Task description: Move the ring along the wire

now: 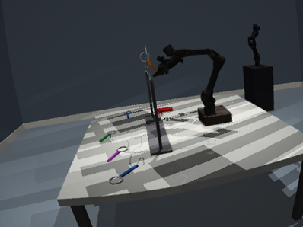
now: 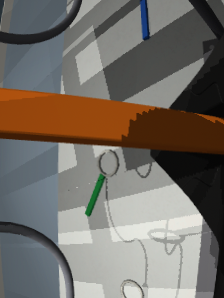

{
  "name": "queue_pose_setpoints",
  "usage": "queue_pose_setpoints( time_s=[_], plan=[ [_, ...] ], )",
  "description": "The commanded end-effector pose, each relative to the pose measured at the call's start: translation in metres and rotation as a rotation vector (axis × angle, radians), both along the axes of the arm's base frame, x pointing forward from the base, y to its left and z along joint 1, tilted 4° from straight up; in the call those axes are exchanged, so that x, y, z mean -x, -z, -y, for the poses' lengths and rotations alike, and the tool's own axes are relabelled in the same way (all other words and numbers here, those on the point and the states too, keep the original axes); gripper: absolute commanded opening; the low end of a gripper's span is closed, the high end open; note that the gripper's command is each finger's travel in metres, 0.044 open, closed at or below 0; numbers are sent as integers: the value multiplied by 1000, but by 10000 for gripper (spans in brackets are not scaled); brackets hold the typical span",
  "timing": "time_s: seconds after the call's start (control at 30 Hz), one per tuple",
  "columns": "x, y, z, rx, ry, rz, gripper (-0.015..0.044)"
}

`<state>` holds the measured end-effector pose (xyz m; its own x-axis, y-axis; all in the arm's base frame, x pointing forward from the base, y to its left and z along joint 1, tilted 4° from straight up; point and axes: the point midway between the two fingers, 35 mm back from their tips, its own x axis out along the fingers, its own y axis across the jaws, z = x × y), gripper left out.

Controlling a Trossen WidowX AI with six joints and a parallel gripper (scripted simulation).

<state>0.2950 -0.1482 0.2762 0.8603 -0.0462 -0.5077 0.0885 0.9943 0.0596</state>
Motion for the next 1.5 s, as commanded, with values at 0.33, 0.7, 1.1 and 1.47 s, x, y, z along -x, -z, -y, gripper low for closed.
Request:
queue_pose_setpoints(
  time_s=[0.33,0.7,1.1,1.47],
  plan=[
    [2,-2,27,365,3,-18,-150],
    [3,-11,45,641,3,-29,-150],
    [3,-25,62,941,3,-41,-150],
    [4,-42,74,1215,1,-51,-150]
  ],
)
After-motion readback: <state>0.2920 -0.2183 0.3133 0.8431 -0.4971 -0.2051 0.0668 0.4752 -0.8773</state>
